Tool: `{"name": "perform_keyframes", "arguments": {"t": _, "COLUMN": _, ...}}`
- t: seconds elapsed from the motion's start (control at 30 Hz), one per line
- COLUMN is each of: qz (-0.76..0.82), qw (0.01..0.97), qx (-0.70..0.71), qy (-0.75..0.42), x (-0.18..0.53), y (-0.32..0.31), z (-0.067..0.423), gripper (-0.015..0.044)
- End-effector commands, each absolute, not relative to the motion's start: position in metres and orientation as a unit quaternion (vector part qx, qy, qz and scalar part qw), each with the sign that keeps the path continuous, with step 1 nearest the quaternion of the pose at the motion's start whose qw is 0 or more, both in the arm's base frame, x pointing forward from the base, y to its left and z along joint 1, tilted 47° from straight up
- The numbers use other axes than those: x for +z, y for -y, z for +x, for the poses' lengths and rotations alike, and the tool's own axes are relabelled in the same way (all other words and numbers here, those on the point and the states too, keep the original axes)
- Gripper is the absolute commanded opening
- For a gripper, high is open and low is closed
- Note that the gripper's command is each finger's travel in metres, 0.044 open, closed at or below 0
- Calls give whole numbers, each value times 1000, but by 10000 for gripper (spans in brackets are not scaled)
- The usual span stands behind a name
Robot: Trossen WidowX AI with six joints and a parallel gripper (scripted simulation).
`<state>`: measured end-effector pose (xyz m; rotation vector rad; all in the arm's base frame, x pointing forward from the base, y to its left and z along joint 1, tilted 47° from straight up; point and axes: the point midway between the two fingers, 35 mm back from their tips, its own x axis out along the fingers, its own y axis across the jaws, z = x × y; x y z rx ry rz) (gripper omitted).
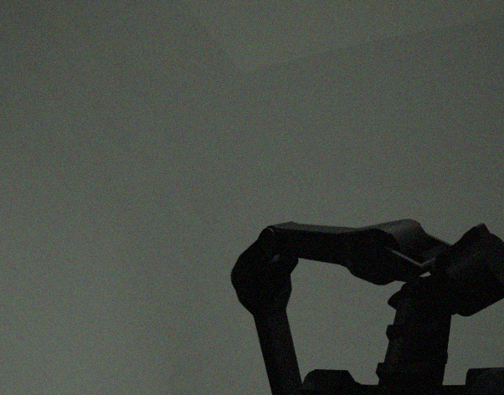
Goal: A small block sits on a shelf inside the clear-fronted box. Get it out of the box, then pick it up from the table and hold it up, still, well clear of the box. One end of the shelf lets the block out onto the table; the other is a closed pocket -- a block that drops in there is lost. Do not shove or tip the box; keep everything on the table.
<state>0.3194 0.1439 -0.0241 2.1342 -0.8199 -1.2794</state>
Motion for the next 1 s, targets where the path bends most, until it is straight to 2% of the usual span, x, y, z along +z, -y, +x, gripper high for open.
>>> {"name": "perform_keyframes", "arguments": {"t": 0.0, "qz": 784, "qw": 264, "qx": -474, "qy": 302, "x": -51, "y": -119, "z": 322, "gripper": 285}}
{"name": "perform_keyframes", "arguments": {"t": 0.13, "qz": 783, "qw": 266, "qx": -472, "qy": 304, "x": -85, "y": -80, "z": 320, "gripper": 285}}
{"name": "perform_keyframes", "arguments": {"t": 0.97, "qz": 783, "qw": 265, "qx": -473, "qy": 304, "x": -106, "y": -59, "z": 319, "gripper": 285}}
